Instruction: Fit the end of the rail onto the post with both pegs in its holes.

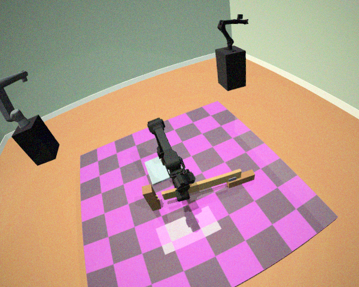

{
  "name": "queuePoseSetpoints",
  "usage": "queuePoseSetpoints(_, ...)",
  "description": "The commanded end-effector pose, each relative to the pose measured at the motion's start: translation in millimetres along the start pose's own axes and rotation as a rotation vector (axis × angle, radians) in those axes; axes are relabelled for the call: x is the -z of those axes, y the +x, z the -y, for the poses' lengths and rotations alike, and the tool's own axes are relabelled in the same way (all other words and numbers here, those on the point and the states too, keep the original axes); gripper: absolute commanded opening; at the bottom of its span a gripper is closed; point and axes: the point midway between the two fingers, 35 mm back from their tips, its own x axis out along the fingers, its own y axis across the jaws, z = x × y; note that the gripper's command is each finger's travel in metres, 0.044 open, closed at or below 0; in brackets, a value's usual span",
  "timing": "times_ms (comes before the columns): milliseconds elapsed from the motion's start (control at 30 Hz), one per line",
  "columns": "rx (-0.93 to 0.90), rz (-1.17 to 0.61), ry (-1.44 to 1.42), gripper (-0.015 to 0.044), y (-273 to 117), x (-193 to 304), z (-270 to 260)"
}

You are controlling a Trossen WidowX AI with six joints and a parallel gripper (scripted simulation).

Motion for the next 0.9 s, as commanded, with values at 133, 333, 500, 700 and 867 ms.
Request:
queuePoseSetpoints(133,0.005,0.006,0.001,0.0,2.7,-1.0,0.1)
queuePoseSetpoints(333,0.005,0.006,0.001,0.0,1.2,-1.0,-0.5)
queuePoseSetpoints(500,0.005,0.006,0.001,0.0,-0.2,-1.0,-0.9)
queuePoseSetpoints(700,0.005,0.006,0.001,0.0,-0.8,-1.0,-1.2)
queuePoseSetpoints(867,0.005,0.006,0.001,0.0,0.0,-1.0,-1.3)
